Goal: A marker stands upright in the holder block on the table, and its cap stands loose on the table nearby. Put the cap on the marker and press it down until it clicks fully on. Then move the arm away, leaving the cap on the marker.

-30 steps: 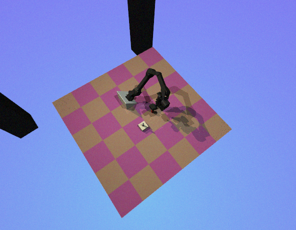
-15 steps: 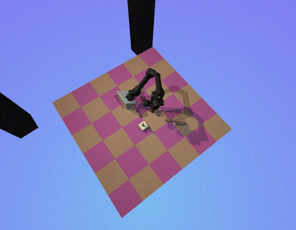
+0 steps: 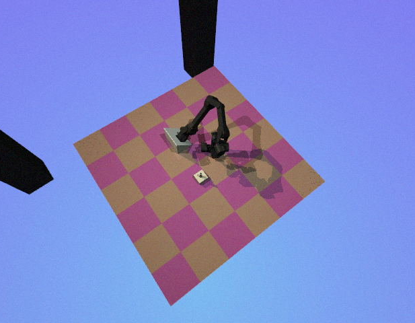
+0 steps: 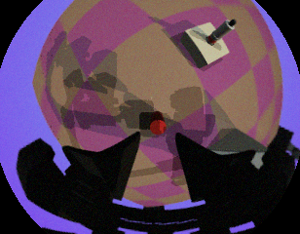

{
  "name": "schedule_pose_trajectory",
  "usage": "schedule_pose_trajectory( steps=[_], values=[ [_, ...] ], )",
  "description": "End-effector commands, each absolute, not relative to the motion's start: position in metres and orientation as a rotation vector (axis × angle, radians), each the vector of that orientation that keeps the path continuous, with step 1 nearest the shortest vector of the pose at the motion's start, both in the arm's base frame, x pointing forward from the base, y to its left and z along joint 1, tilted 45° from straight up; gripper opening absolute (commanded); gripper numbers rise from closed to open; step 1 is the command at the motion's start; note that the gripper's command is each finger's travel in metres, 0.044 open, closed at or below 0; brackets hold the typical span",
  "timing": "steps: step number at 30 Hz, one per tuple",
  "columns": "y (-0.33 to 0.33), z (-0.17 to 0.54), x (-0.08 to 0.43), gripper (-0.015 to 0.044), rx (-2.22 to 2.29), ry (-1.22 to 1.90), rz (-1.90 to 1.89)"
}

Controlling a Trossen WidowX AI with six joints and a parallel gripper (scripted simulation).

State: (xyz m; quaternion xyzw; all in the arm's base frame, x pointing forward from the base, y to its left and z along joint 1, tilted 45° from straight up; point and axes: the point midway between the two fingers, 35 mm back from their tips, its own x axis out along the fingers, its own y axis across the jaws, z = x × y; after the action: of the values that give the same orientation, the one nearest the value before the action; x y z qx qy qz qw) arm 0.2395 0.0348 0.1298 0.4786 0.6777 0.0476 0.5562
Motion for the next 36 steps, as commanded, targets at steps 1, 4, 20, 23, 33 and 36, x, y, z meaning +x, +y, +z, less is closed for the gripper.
schedule_pose_trajectory(
  steps=[1, 4, 20, 23, 33, 36],
  values=[
    [0.039, 0.125, 0.239, 0.0233, 1.138, 1.6, 0.112],
    [0.042, 0.123, 0.24, 0.0233, 1.138, 1.6, 0.111],
    [0.059, 0.104, 0.243, 0.0233, 1.137, 1.599, 0.11],
    [0.063, 0.101, 0.243, 0.0233, 1.137, 1.599, 0.111],
    [0.074, 0.09, 0.244, 0.0233, 1.139, 1.599, 0.114],
    [0.076, 0.089, 0.244, 0.0233, 1.14, 1.599, 0.114]
  ],
)
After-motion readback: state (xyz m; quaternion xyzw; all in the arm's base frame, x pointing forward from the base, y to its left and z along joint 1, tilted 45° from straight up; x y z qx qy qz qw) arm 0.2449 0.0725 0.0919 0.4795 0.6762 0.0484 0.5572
